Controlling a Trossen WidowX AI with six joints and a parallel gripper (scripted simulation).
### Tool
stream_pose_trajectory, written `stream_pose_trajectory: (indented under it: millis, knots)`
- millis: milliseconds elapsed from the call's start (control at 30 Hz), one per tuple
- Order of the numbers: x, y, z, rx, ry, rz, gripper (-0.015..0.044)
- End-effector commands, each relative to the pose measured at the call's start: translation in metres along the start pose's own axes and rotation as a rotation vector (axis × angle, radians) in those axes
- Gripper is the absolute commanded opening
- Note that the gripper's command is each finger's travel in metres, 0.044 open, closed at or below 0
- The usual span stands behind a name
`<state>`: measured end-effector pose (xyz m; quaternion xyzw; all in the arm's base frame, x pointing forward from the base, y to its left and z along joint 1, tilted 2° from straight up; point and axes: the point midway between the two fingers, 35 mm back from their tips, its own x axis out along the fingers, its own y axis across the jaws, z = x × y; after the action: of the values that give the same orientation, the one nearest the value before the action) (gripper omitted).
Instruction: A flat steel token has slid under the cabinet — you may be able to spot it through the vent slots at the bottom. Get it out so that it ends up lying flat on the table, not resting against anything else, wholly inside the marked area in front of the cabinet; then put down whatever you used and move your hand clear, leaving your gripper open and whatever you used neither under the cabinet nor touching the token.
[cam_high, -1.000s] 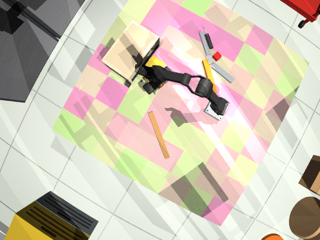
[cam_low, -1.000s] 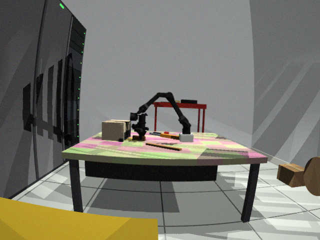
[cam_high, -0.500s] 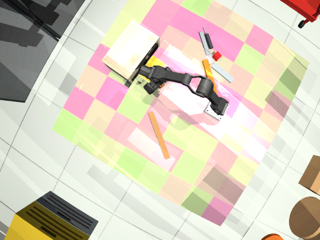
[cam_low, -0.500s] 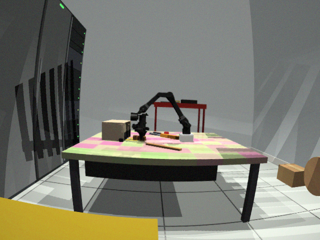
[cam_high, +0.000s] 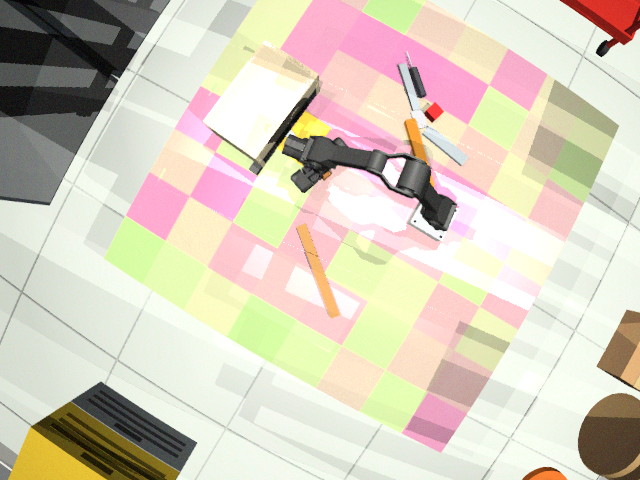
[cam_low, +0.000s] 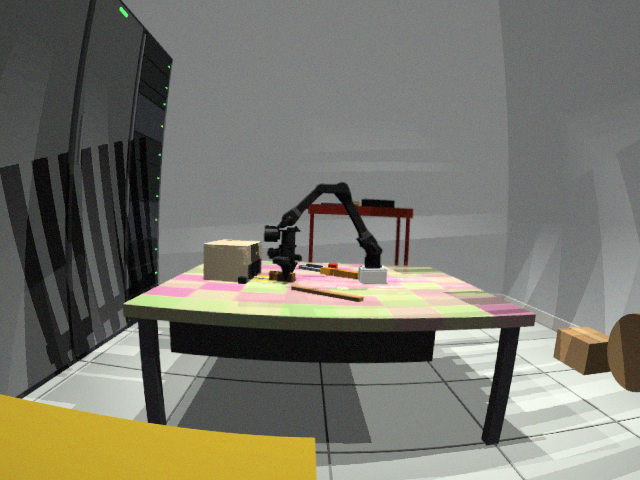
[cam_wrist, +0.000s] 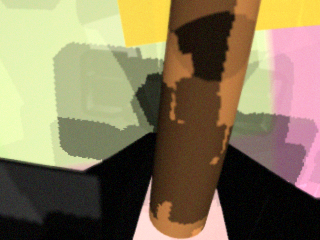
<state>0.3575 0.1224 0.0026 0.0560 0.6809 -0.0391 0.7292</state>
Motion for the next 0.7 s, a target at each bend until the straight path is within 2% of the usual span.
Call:
stream_pose_trajectory:
  millis: [0, 667]
  knots:
    - [0.001, 0.000, -0.006, 0.001, 0.001, -0.003, 0.0000]
    - [0.001, 0.001, -0.029, 0.001, 0.003, -0.003, 0.0000]
